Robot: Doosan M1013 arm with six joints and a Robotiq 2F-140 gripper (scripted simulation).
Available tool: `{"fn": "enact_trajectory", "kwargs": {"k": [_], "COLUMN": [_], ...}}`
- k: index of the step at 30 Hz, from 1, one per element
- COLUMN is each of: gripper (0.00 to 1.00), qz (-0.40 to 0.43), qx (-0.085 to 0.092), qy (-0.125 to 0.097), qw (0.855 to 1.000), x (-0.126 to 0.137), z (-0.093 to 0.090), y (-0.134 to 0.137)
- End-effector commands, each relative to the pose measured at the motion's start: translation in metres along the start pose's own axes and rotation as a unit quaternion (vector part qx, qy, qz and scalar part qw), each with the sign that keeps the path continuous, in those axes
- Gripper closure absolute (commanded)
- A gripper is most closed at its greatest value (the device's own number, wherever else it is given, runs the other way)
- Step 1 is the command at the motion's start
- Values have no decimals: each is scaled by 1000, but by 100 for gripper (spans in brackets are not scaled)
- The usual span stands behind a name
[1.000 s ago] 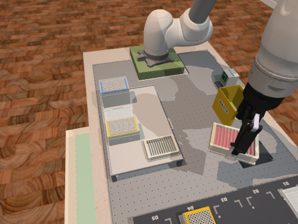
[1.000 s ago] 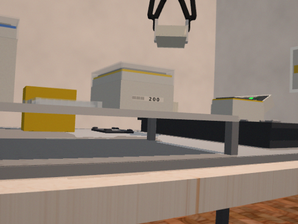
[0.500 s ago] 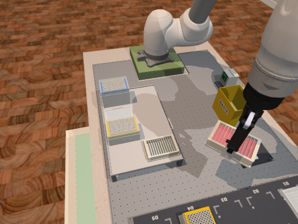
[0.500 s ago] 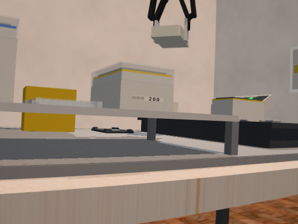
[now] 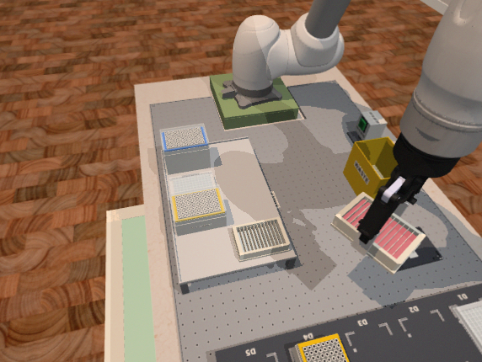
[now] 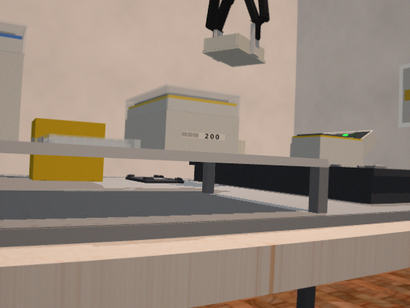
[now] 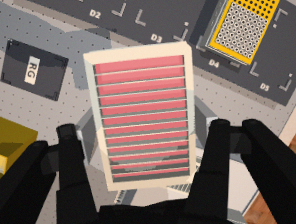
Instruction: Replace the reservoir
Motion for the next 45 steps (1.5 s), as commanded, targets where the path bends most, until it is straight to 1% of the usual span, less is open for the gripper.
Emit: {"fn": "enact_trajectory", "kwargs": {"k": [1,11,16,22,24,26,33,45], "gripper": [100,100,100,100,100,100,100,100], "qz": [-36,-116,-166,-224,-224,-239,-239,-239], "qx": [0,0,0,0,0,0,0,0], "qy": [0,0,0,0,0,0,0,0], "qw": [999,993,986,974,974,971,971,971], "x": [0,0,0,0,0,0,0,-13], "z": [0,0,0,0,0,0,0,0], "y": [0,0,0,0,0,0,0,-20]}}
Point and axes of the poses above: the point where the finger pads meet when closed, its own z axis back along the fingers, its own y axis across the jaws, x = y × z, the point moved 9 cm from there along z, back along the fingers, and after that the axes turned 6 degrees about z, right-handed, at the moved point
